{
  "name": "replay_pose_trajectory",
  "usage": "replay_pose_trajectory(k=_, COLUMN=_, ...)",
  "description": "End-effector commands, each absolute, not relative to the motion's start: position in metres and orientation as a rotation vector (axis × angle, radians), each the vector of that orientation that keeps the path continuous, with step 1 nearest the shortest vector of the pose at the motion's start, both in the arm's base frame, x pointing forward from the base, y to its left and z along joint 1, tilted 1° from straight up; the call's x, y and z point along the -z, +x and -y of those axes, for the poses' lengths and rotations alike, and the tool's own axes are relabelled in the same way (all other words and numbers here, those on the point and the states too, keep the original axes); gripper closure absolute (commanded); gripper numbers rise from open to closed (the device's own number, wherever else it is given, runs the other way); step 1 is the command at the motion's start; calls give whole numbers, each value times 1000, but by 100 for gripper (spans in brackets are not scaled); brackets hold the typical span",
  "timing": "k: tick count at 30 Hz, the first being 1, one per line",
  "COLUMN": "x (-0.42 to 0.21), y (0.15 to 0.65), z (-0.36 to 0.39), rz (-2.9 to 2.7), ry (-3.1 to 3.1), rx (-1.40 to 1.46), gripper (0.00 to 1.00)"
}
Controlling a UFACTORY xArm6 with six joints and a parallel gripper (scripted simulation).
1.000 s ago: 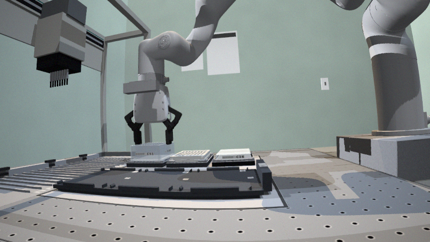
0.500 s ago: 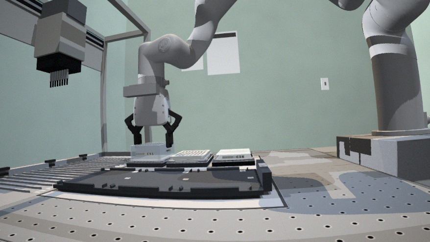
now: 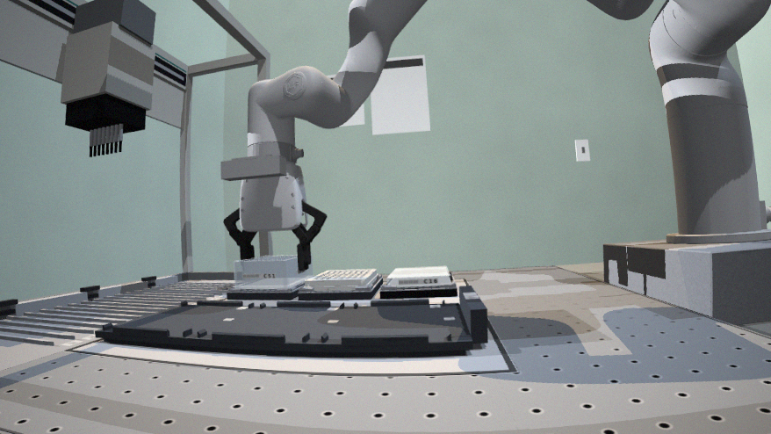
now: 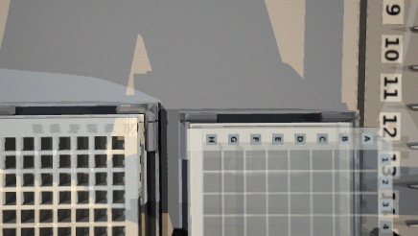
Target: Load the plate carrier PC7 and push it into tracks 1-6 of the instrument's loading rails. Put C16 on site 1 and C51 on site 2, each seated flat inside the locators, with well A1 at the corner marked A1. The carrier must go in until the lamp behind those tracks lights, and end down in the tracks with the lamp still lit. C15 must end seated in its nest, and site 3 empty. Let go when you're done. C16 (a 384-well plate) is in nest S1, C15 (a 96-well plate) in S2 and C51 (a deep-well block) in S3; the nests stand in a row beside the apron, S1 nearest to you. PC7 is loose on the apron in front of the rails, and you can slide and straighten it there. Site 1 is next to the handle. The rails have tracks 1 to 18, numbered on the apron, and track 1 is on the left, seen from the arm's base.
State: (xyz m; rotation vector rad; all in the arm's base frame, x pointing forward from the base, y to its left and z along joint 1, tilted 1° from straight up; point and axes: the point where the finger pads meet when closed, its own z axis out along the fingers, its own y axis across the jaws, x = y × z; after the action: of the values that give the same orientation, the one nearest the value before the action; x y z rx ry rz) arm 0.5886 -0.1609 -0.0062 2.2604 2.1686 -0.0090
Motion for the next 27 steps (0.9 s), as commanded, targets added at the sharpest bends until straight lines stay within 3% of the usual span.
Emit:
replay_pose_trajectory(k=1, x=4, y=590, z=161, rz=-2166, ry=2257, rx=5, gripper=0)
replay_pose_trajectory(k=13, x=4, y=590, z=161, rz=-2166, ry=2257, rx=5, gripper=0)
replay_pose_trajectory(k=14, x=4, y=590, z=161, rz=-2166, ry=2257, rx=5, gripper=100)
replay_pose_trajectory(k=27, x=4, y=590, z=161, rz=-2166, ry=2257, rx=5, gripper=100)
